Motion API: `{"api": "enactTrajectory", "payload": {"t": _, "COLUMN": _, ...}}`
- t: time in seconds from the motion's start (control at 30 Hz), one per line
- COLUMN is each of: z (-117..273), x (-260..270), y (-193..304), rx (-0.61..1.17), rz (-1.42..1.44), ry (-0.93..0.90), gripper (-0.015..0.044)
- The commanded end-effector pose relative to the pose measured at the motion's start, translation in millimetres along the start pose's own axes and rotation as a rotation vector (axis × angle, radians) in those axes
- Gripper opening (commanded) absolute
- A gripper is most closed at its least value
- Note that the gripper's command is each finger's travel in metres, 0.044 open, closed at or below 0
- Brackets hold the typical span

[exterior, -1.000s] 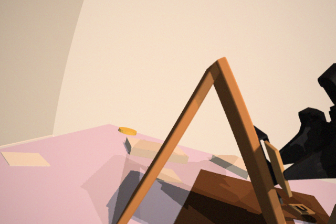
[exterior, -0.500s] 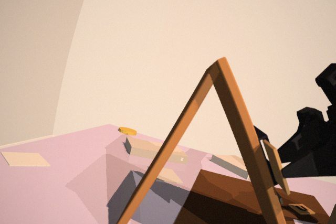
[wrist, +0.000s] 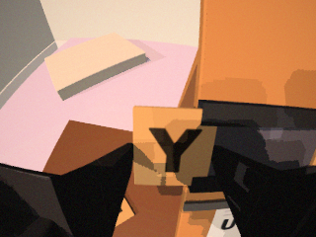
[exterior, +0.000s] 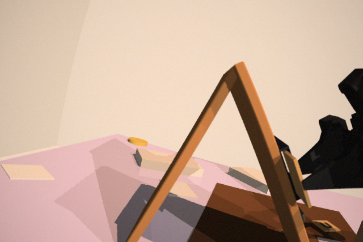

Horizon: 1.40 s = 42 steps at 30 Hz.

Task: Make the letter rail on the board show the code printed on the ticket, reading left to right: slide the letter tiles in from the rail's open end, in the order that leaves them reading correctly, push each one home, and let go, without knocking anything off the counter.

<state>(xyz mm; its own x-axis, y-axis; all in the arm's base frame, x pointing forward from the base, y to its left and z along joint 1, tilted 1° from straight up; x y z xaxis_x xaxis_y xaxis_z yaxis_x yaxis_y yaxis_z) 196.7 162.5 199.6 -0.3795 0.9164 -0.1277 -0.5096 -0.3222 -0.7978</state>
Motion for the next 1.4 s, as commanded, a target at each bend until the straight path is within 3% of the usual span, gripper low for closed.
{"api": "enactTrajectory", "payload": {"t": 0.0, "z": 0, "x": -2, "y": 0, "rx": -0.001, "rz": 0.003, "ry": -0.001, "gripper": 0.0}}
{"api": "enactTrajectory", "payload": {"t": 1.37, "z": 0, "x": -23, "y": 4, "rx": -0.001, "rz": 0.004, "ry": 0.0, "gripper": 0.0}}
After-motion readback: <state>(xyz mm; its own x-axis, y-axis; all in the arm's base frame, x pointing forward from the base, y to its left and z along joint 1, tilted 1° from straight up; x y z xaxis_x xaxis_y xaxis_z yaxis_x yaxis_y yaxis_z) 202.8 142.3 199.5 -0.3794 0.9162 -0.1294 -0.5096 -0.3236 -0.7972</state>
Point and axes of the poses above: the point midway between the two fingers, 35 mm back from their tips, its own z axis back along the fingers, its own x axis across the jaws, y = z × x, the point moved 10 cm from there along z, back along the fingers, and after that the axes turned 11 degrees about z, right-handed, at the moved point
